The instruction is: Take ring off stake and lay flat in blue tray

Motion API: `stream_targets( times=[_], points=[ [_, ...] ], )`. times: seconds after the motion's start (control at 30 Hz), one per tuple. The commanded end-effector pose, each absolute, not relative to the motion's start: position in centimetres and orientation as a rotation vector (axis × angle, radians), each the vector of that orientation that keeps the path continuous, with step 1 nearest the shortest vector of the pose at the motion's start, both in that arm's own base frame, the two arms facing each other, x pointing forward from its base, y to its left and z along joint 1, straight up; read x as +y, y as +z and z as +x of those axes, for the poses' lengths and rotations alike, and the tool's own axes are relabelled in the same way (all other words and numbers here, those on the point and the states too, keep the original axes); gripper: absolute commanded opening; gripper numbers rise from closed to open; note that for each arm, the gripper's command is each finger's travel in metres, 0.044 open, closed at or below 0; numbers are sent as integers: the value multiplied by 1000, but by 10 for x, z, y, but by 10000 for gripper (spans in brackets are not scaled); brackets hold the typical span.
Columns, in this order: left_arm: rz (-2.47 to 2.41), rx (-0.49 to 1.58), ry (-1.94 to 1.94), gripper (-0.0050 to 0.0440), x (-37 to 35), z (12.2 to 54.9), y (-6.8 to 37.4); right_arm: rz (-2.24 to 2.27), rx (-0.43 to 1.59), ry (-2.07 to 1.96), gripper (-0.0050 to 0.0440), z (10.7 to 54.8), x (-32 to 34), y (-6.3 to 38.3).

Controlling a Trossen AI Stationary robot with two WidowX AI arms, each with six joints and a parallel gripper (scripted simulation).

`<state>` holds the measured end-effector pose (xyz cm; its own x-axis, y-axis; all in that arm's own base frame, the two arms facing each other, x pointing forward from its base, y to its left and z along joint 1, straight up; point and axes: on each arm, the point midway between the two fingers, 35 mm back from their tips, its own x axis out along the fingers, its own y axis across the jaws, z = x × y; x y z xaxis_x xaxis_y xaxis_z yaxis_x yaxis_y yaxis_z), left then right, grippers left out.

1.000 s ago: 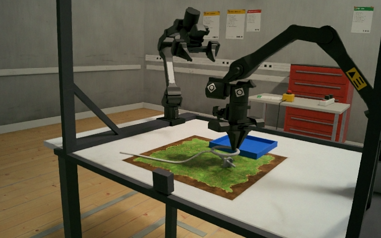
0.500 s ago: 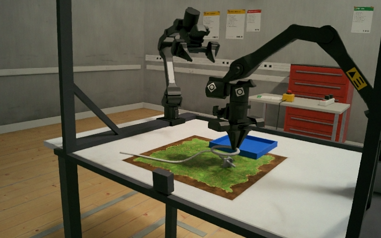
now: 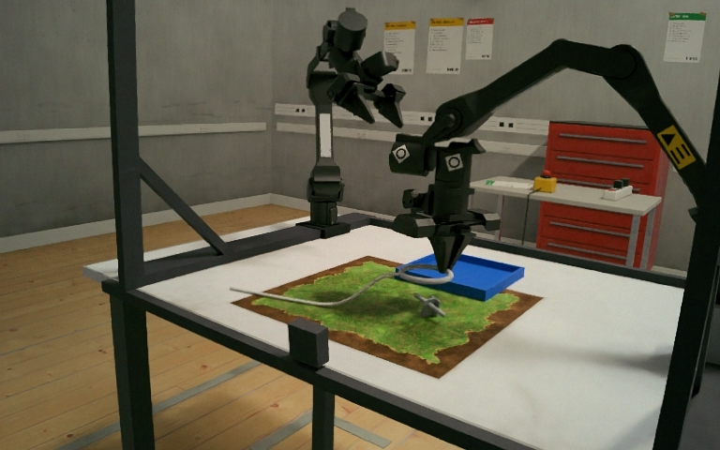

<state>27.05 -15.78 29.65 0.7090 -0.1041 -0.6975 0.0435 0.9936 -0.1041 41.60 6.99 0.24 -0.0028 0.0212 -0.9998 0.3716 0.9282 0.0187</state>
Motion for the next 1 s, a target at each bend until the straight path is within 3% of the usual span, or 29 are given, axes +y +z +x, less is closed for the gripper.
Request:
stream_targets(
  times=[0.0,0.5,0.97],
  points=[
    [-154,791,89,440,-158,271,307,327,1502,-268,1,425,56,25],
    [-168,764,348,440,-150,262,311,317,1523,-280,1,439,-118,5],
    [-167,767,348,440,-149,261,311,306,1510,-284,1,443,-147,12]
  ],
)
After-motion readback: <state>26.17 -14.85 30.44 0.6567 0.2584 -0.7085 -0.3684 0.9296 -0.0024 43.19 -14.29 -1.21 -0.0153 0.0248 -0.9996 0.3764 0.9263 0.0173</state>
